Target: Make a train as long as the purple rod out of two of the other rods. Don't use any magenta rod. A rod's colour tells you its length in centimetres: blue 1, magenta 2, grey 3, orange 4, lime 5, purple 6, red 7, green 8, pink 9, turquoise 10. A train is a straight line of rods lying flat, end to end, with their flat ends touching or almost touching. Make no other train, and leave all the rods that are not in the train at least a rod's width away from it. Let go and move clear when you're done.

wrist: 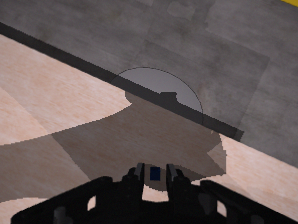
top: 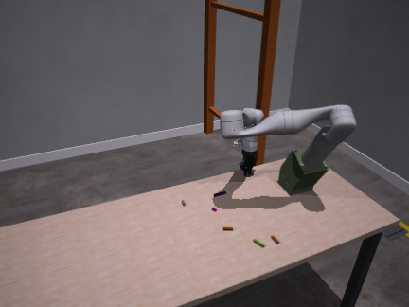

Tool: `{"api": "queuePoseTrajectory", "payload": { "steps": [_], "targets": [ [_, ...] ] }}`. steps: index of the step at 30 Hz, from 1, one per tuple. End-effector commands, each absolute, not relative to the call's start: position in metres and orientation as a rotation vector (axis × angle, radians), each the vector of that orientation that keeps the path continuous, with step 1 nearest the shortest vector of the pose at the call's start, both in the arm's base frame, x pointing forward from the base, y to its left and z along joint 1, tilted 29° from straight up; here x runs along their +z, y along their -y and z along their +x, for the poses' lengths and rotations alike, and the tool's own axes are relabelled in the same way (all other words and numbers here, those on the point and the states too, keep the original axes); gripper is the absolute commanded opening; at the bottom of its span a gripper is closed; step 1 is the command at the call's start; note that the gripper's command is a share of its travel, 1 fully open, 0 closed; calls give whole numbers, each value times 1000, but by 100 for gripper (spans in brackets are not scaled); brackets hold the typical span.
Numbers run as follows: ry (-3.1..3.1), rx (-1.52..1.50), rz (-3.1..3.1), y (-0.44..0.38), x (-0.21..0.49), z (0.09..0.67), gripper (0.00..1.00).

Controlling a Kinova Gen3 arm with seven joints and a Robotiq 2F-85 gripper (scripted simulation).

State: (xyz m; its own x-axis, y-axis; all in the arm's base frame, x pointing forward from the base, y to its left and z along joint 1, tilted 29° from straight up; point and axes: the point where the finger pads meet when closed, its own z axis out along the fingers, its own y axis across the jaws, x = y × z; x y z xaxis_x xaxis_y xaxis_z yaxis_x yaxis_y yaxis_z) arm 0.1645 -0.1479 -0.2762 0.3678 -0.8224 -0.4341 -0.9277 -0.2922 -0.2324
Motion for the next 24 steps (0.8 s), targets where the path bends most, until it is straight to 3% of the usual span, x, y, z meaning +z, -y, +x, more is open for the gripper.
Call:
{"api": "queuePoseTrajectory", "payload": {
  "steps": [1,9,10,24],
  "targets": [
    [-1512,312,-2199,149,-278,166,24],
    [-1512,312,-2199,149,-278,166,24],
    [-1512,312,-2199,149,-278,166,5],
    [-1512,312,-2199,149,-278,166,5]
  ]
}}
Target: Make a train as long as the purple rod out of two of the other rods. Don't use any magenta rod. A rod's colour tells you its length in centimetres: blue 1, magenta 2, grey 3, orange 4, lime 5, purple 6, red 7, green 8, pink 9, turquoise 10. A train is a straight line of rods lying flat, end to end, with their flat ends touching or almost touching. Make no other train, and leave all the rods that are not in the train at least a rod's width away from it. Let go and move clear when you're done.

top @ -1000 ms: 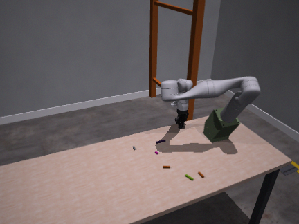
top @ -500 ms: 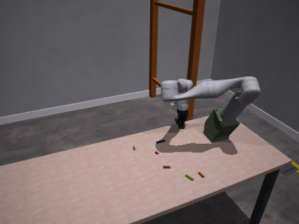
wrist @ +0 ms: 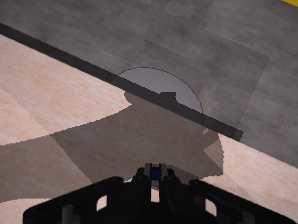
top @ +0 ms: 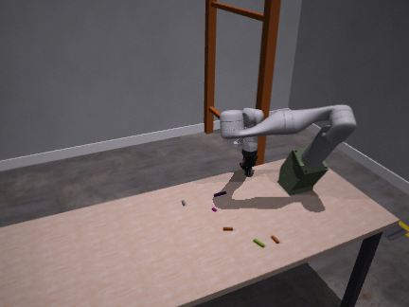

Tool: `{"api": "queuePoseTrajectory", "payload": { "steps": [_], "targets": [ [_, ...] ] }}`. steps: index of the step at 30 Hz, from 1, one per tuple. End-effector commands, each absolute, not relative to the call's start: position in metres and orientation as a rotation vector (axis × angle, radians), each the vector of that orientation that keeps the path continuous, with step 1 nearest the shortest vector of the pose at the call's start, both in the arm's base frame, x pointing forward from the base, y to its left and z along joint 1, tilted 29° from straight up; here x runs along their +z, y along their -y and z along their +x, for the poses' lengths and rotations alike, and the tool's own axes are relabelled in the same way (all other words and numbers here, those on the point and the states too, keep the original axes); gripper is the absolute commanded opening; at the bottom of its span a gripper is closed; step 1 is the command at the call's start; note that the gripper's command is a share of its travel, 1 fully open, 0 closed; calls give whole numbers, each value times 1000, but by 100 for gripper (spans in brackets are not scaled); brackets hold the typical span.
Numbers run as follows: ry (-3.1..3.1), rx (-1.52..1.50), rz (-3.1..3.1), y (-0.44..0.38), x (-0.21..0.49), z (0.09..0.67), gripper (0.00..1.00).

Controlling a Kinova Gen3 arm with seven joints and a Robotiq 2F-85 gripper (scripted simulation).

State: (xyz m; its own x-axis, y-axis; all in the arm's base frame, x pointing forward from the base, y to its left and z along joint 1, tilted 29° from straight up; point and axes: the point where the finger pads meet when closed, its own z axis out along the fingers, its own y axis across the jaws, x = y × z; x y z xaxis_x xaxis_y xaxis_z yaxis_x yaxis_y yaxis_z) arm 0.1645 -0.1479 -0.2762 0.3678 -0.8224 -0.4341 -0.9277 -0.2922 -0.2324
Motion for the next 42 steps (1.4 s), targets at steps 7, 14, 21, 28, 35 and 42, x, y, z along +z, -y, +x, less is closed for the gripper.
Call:
{"api": "queuePoseTrajectory", "payload": {
  "steps": [7,14,21,28,35,42],
  "targets": [
    [-1512,312,-2199,149,-278,166,5],
    [-1512,312,-2199,149,-278,166,5],
    [-1513,313,-2199,149,-278,166,5],
    [-1518,318,-2195,162,-252,162,5],
    [-1537,323,-2184,180,-219,159,5],
    [-1535,321,-2186,196,-192,158,5]
  ]
}}
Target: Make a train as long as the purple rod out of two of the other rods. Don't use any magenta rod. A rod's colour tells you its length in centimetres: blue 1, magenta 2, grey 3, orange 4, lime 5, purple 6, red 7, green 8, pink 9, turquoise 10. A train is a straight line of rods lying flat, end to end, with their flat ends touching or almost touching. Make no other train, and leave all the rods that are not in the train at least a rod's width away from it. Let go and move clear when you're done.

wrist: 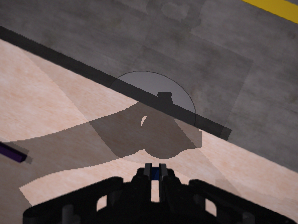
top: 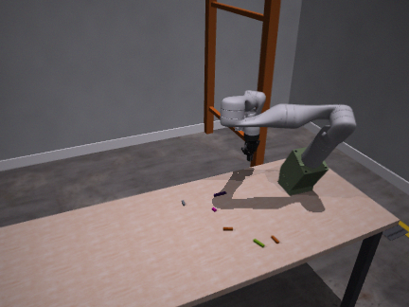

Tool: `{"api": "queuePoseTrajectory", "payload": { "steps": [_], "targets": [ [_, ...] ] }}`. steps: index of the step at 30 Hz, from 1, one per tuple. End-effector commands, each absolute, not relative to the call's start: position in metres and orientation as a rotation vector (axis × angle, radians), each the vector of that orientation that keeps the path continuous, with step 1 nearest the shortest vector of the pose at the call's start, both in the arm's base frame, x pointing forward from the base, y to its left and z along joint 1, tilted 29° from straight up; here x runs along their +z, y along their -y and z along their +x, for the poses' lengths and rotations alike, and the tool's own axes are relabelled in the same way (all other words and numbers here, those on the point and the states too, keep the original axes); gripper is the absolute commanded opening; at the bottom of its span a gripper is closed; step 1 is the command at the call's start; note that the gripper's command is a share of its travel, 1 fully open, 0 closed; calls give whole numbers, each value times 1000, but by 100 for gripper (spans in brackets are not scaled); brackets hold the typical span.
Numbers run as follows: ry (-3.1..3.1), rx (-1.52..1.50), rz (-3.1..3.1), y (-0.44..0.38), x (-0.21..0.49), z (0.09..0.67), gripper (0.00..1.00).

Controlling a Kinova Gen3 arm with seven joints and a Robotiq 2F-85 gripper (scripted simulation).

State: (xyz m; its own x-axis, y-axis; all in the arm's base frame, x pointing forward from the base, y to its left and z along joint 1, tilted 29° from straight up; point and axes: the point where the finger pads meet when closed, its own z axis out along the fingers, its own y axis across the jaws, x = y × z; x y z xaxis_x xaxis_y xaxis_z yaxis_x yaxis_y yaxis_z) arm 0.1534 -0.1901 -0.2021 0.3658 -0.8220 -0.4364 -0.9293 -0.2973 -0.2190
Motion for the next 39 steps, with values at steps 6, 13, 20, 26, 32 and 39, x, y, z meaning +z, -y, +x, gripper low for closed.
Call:
{"api": "queuePoseTrajectory", "payload": {
  "steps": [6,13,20,26,32,39],
  "targets": [
    [-1534,321,-2186,197,-190,158,5],
    [-1534,321,-2186,197,-190,158,5],
    [-1537,320,-2187,198,-190,162,5],
    [-1544,320,-2187,198,-189,168,5],
    [-1567,324,-2182,199,-185,186,5],
    [-1597,329,-2175,197,-179,209,5]
  ]
}}
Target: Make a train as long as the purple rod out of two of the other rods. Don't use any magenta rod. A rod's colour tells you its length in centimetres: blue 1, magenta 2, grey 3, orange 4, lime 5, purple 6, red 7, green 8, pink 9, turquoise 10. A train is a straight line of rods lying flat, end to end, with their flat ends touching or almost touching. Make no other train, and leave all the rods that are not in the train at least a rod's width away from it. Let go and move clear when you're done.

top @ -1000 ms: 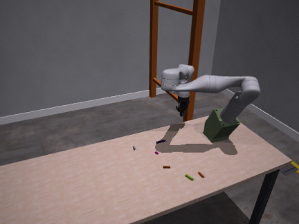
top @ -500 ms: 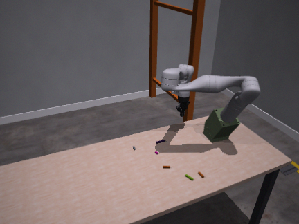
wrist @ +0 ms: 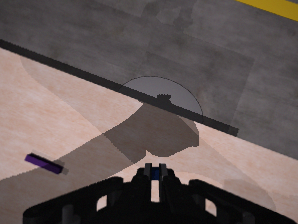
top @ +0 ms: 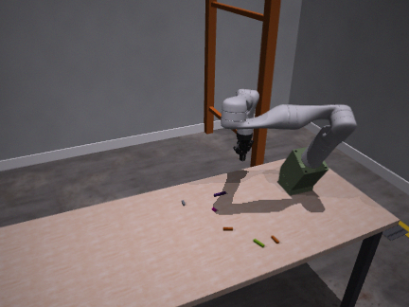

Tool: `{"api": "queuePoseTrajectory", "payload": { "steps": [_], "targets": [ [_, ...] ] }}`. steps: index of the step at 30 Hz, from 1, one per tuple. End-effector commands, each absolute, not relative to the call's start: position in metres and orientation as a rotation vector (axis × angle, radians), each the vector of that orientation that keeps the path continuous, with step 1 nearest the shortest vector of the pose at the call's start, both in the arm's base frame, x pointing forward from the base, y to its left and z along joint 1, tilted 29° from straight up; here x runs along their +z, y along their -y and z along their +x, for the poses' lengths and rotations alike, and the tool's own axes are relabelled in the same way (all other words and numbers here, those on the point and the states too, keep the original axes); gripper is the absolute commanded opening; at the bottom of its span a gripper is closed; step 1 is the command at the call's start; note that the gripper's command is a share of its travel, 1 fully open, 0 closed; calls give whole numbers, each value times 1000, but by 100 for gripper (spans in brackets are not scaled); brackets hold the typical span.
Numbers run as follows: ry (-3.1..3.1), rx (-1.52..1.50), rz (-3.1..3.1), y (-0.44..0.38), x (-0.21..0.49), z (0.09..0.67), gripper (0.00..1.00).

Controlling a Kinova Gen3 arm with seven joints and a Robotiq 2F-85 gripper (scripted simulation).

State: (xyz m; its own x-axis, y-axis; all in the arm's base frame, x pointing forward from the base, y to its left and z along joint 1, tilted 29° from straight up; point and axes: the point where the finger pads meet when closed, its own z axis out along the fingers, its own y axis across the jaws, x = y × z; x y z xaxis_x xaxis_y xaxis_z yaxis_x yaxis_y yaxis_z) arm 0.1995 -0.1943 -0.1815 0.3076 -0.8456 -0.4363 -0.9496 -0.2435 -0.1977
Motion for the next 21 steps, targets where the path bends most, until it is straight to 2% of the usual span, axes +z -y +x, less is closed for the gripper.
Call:
{"api": "queuePoseTrajectory", "payload": {
  "steps": [1,21],
  "targets": [
    [-1604,330,-2173,197,-178,214,5],
    [-1767,344,-2099,148,-131,352,5]
  ]
}}
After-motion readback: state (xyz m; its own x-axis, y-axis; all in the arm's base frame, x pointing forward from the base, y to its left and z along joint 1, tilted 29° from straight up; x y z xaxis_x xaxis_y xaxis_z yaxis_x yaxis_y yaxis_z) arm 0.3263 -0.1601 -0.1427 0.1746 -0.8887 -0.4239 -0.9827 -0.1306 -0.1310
